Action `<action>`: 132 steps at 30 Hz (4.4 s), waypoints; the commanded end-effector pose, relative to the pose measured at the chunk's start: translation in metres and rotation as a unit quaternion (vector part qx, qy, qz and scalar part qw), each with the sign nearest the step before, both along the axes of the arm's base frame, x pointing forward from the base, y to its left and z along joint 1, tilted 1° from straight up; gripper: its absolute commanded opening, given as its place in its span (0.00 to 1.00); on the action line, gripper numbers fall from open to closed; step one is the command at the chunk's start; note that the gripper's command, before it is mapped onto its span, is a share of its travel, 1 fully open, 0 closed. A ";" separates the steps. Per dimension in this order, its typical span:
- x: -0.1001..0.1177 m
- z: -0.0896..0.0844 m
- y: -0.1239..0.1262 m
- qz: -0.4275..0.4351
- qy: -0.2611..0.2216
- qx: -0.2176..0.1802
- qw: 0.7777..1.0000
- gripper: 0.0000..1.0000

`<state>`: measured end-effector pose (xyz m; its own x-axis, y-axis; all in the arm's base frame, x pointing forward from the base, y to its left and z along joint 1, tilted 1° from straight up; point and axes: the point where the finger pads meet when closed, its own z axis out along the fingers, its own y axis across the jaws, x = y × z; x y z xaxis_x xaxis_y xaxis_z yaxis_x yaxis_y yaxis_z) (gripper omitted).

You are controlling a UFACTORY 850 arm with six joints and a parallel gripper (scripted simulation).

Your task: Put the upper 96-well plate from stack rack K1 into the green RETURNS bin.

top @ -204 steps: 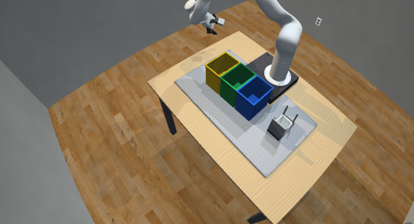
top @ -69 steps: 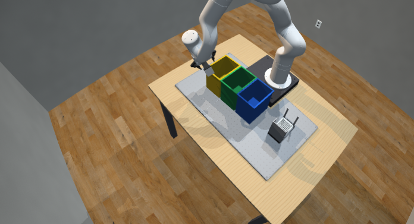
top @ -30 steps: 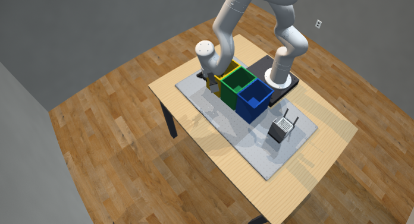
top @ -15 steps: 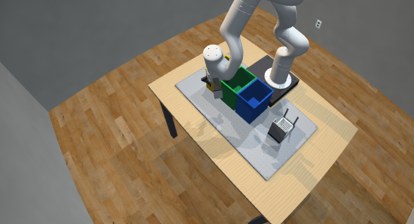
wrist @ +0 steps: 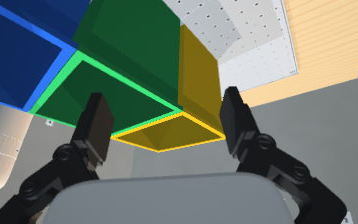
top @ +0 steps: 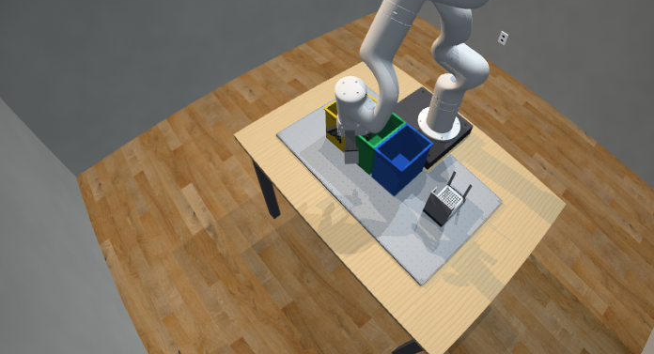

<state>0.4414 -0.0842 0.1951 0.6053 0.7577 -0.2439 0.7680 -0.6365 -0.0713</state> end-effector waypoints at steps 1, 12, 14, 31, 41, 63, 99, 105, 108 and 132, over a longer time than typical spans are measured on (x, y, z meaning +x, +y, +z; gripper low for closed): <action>0.001 0.002 0.013 -0.022 -0.013 -0.006 1.000 1.00; 0.000 0.005 0.050 -0.045 -0.026 -0.010 0.999 1.00; -0.001 0.006 0.060 -0.068 -0.038 -0.012 0.997 1.00; -0.011 0.011 0.117 -0.114 -0.061 -0.015 0.991 1.00; -0.018 0.014 0.144 -0.153 -0.078 -0.014 0.985 1.00; -0.045 0.019 0.210 -0.232 -0.107 -0.008 0.967 1.00; -0.112 0.027 0.305 -0.350 -0.132 0.012 0.927 1.00; -0.127 0.028 0.319 -0.374 -0.134 0.017 0.918 1.00; -0.134 0.029 0.326 -0.397 -0.135 0.022 0.908 1.00; -0.157 0.031 0.345 -0.420 -0.135 0.026 0.897 1.00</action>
<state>0.2835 0.2604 0.2251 0.9997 0.0130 0.0183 0.0130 -0.9999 -0.0006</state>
